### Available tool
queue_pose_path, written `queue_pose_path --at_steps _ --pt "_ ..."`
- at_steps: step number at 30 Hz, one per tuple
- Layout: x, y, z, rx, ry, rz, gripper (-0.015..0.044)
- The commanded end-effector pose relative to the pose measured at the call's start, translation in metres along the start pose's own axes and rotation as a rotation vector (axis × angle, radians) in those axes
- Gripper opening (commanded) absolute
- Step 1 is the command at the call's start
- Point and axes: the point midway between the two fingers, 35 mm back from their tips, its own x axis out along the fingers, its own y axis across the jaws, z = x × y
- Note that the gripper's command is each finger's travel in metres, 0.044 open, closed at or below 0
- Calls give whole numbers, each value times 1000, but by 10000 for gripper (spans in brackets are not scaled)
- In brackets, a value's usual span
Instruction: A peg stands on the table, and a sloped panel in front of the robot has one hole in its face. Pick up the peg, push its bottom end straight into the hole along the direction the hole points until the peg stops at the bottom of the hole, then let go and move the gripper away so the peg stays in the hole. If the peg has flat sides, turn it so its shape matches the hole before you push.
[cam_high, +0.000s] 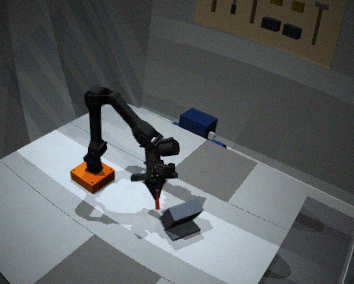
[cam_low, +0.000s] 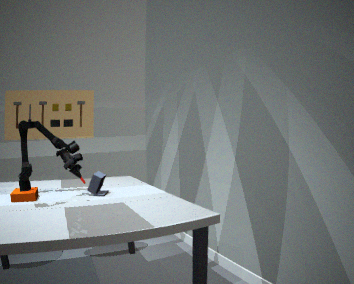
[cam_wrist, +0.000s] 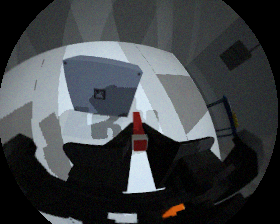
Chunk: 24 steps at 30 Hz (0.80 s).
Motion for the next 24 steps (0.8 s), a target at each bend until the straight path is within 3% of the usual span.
queue_pose_path --at_steps 1,24 --pt "-4 2 0 14 -27 0 0" --pt "-19 22 -6 61 -151 19 0"
